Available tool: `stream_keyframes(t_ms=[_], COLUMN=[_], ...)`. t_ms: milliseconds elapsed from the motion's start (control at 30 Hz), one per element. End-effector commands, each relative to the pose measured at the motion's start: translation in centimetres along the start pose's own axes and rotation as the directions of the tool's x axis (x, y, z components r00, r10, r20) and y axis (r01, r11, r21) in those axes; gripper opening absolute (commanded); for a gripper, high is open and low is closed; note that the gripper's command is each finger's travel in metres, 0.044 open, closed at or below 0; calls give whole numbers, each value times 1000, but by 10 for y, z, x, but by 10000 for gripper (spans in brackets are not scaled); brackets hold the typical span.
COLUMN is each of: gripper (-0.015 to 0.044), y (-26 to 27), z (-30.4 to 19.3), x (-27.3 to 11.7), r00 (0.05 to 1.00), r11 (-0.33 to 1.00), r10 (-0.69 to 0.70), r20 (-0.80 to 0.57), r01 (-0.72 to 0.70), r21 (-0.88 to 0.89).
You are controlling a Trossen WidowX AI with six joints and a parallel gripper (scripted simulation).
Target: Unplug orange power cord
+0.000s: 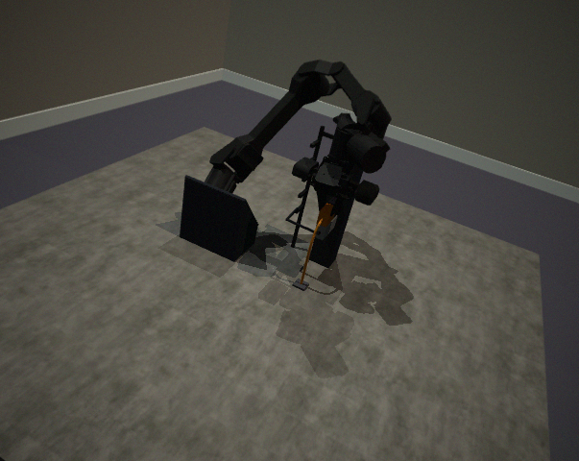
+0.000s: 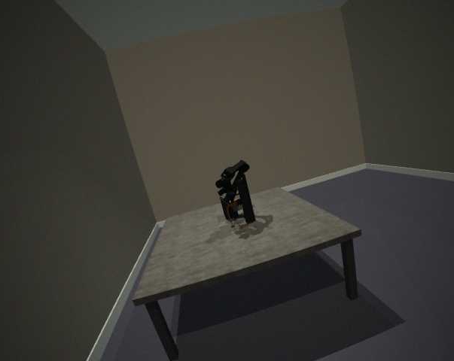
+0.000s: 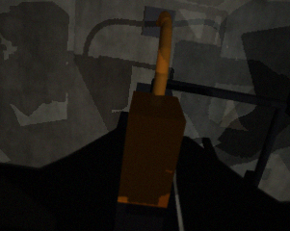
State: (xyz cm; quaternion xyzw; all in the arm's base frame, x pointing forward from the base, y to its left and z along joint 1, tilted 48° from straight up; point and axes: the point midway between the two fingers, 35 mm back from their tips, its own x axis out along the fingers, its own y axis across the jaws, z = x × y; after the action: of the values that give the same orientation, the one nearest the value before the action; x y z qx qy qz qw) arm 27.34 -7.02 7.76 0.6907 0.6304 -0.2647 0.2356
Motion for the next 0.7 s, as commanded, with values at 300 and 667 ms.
stream_keyframes(t_ms=[300, 667], gripper=[0, 131], y=[0, 2], z=[34, 31], x=[-3, -2], r00=[1000, 1000], r11=[1000, 1000], r10=[4, 8], r20=[19, 16], r01=[-5, -8], r21=[7, 7])
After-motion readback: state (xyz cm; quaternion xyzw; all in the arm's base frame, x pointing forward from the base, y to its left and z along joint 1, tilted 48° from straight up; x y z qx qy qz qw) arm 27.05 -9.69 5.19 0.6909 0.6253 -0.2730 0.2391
